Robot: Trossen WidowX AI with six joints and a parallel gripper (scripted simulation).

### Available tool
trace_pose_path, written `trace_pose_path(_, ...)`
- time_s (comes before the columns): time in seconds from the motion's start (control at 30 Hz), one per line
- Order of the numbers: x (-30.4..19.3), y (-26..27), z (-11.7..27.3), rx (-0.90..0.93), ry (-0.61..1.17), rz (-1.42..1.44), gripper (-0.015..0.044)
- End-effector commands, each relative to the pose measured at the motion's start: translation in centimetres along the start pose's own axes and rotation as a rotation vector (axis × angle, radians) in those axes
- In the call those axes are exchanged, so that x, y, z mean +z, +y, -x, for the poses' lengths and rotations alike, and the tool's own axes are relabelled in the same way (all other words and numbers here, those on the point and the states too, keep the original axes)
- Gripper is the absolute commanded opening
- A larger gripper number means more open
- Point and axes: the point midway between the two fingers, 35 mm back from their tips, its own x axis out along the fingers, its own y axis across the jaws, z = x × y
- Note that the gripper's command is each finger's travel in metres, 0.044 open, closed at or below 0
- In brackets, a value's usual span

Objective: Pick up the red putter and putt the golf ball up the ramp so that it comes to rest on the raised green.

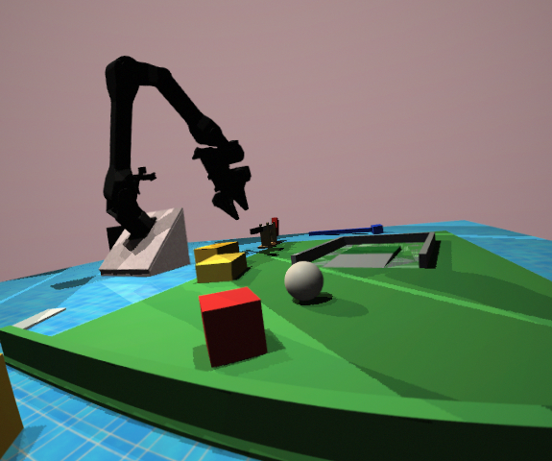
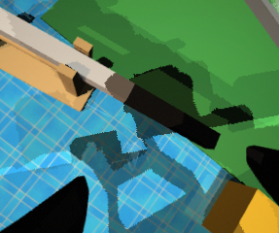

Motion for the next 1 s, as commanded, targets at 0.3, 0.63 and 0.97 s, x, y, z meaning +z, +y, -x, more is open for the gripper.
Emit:
trace_pose_path(0.3, 2.4, -4.4, -2.9, 0.476, -0.056, 0.801, 0.044)
trace_pose_path(0.63, 2.4, -4.4, -2.9, 0.476, -0.056, 0.801, 0.044)
trace_pose_path(0.97, 1.7, -3.9, -5.1, 0.476, -0.055, 0.801, 0.044)
